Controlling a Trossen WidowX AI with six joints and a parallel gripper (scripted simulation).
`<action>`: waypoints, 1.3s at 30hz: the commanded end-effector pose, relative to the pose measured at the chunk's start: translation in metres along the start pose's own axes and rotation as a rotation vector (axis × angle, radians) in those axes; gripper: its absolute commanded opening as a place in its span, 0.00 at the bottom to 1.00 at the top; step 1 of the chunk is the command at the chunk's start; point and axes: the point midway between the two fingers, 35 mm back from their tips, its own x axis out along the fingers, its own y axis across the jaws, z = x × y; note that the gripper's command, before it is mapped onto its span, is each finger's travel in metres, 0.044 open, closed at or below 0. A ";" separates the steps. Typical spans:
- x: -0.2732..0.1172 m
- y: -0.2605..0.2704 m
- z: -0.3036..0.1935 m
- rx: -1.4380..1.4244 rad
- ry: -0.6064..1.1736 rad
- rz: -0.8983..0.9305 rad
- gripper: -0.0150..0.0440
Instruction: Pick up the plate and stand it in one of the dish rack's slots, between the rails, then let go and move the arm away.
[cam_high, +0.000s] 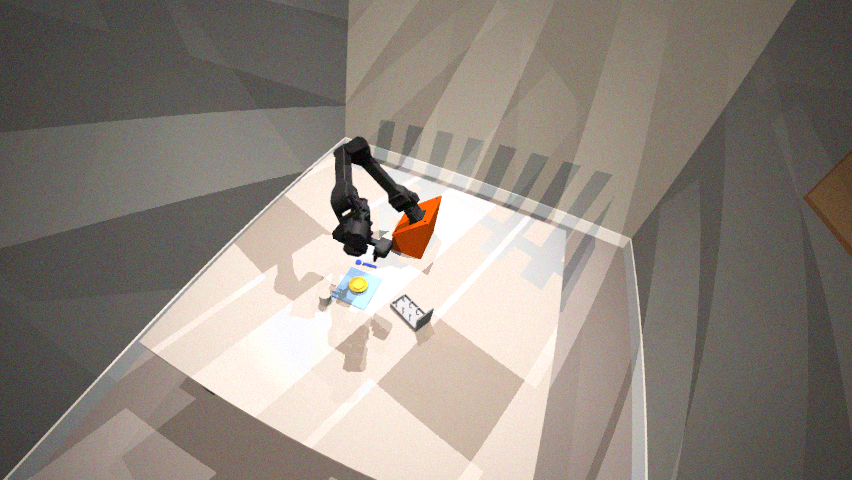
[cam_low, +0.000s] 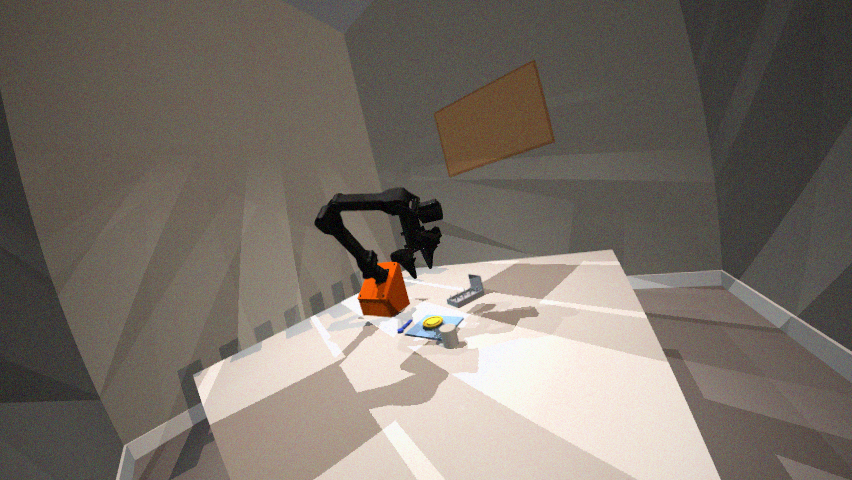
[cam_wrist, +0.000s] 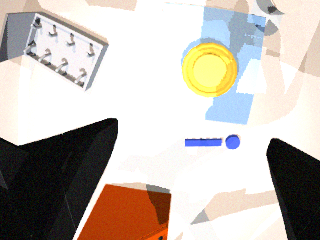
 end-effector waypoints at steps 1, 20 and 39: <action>-0.003 -0.009 0.002 -0.010 -0.035 -0.053 0.93; 0.110 -0.019 0.006 -0.009 -0.036 -0.059 0.93; 0.137 -0.022 0.008 -0.009 -0.036 -0.058 0.93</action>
